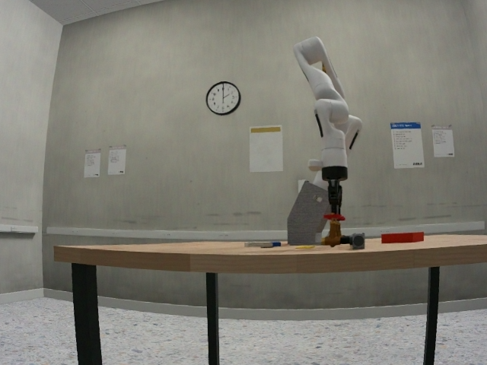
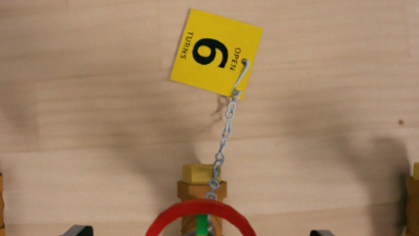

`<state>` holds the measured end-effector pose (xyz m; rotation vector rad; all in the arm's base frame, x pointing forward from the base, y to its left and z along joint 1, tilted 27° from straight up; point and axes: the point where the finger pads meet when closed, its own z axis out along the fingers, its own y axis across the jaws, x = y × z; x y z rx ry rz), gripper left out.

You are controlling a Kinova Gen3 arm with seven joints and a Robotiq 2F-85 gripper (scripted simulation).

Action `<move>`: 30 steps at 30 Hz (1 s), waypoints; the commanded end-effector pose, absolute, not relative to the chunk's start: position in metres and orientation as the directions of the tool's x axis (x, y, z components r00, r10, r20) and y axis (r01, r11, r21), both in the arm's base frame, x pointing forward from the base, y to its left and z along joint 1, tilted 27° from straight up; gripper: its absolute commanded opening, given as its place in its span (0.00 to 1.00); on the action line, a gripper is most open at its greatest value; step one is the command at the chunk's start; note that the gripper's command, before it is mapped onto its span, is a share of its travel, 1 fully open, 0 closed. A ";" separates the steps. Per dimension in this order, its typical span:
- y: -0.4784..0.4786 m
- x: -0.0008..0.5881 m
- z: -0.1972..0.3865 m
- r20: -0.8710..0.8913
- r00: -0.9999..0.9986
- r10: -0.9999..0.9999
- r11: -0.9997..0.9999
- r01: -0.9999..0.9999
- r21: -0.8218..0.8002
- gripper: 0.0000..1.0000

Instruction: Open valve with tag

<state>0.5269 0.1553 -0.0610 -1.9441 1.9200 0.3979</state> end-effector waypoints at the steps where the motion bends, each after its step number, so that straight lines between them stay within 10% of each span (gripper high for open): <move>1: 0.155 0.528 -0.060 -0.454 0.027 -0.891 0.005 -0.998 -0.070 1.00; 30: 0.155 0.528 -0.060 -0.458 -0.071 -0.886 0.093 -0.995 -0.025 1.00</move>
